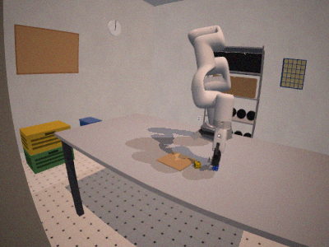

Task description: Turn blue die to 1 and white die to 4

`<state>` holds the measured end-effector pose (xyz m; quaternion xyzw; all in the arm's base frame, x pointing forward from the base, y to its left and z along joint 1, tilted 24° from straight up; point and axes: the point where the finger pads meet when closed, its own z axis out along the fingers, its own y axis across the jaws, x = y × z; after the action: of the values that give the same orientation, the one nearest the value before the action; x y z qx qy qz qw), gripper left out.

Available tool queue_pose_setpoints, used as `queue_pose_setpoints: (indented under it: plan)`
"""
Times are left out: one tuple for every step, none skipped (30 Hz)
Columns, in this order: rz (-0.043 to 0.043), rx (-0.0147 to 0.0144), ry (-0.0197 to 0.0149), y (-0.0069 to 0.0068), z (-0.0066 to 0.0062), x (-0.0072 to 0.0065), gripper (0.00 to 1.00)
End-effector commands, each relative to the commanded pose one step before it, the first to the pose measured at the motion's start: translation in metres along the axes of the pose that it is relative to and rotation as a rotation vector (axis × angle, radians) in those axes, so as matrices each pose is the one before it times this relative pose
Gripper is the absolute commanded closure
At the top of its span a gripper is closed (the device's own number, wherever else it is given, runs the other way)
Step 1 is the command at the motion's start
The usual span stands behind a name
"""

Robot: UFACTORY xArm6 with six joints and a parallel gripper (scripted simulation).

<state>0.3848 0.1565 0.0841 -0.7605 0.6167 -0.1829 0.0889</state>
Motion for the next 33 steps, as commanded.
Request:
queue_pose_setpoints:
  plan:
    - [0.00026, 0.00276, -0.00079, -0.00119, 0.00147, -0.00025, 0.58]
    - [0.00000, 0.00000, 0.00000, 0.00000, 0.00000, 0.00000, 0.58]
    - [0.00000, -0.00001, -0.00002, 0.00001, 0.00109, 0.00000, 0.58]
    - [0.00000, -0.00002, -0.00003, 0.00001, 0.00127, 0.00000, 0.58]
    - [0.00001, 0.00003, 0.00005, -0.00002, 0.00140, 0.00001, 0.58]
    - [0.00000, 0.00000, 0.00000, 0.00000, 0.00155, 0.00000, 0.58]
    - [-0.00001, -0.00003, -0.00005, 0.00002, 0.00167, -0.00001, 0.58]
    - [0.00001, 0.00004, 0.00005, -0.00002, 0.00170, 0.00001, 0.58]
    - [0.00000, -0.00001, -0.00001, 0.00001, 0.00177, 0.00000, 0.58]
    - [0.00000, -0.00001, -0.00002, 0.00001, 0.00179, 0.00000, 0.58]
    - [0.00000, 0.00002, 0.00003, -0.00001, 0.00175, 0.00000, 0.58]
    - [0.00000, -0.00002, -0.00003, 0.00001, 0.00172, 0.00000, 0.58]
    - [0.00000, 0.00001, 0.00001, 0.00000, 0.00163, 0.00000, 0.58]
    - [0.00000, 0.00002, 0.00002, -0.00001, 0.00153, 0.00000, 0.58]
    - [0.00000, -0.00002, -0.00002, 0.00001, 0.00142, 0.00000, 0.58]
    - [0.00000, -0.00001, -0.00002, 0.00001, 0.00127, 0.00000, 0.58]
    - [0.00000, 0.00002, 0.00003, -0.00001, 0.00110, 0.00000, 0.58]
    - [0.00000, 0.00000, 0.00000, 0.00000, 0.00000, 0.00000, 0.58]
    - [0.00000, 0.00000, 0.00000, 0.00000, 0.00000, 0.00000, 0.58]
    - [0.00000, 0.00001, 0.00001, 0.00000, 0.00094, 0.00000, 0.58]
    - [0.00000, 0.00000, -0.00001, 0.00000, 0.00077, 0.00000, 0.58]
    - [0.00000, -0.00001, -0.00001, 0.00001, 0.00060, 0.00000, 0.58]
    - [0.00000, -0.00001, -0.00001, 0.00001, 0.00044, 0.00000, 0.58]
    - [0.00000, -0.00001, -0.00001, 0.00000, 0.00029, 0.00000, 0.58]
    - [0.00000, -0.00001, -0.00001, 0.00000, 0.00016, 0.00000, 0.58]
    - [0.00000, 0.00000, 0.00000, 0.00000, 0.00006, 0.00000, 0.58]
    - [0.00000, 0.00000, 0.00000, 0.00000, 0.00001, 0.00000, 0.58]
    - [0.00000, 0.00000, 0.00000, 0.00000, 0.00000, 0.00000, 0.58]
    - [0.00000, 0.00000, 0.00000, 0.00000, 0.00000, 0.00000, 0.58]
    - [0.00000, 0.00000, 0.00000, 0.00000, 0.00000, 0.00000, 0.58]
    - [0.00000, 0.00000, 0.00000, 0.00000, 0.00000, 0.00000, 0.58]
    - [0.00000, 0.00000, 0.00000, 0.00000, 0.00000, 0.00000, 0.58]
    - [0.00000, 0.00000, 0.00000, 0.00000, 0.00000, 0.00000, 0.58]
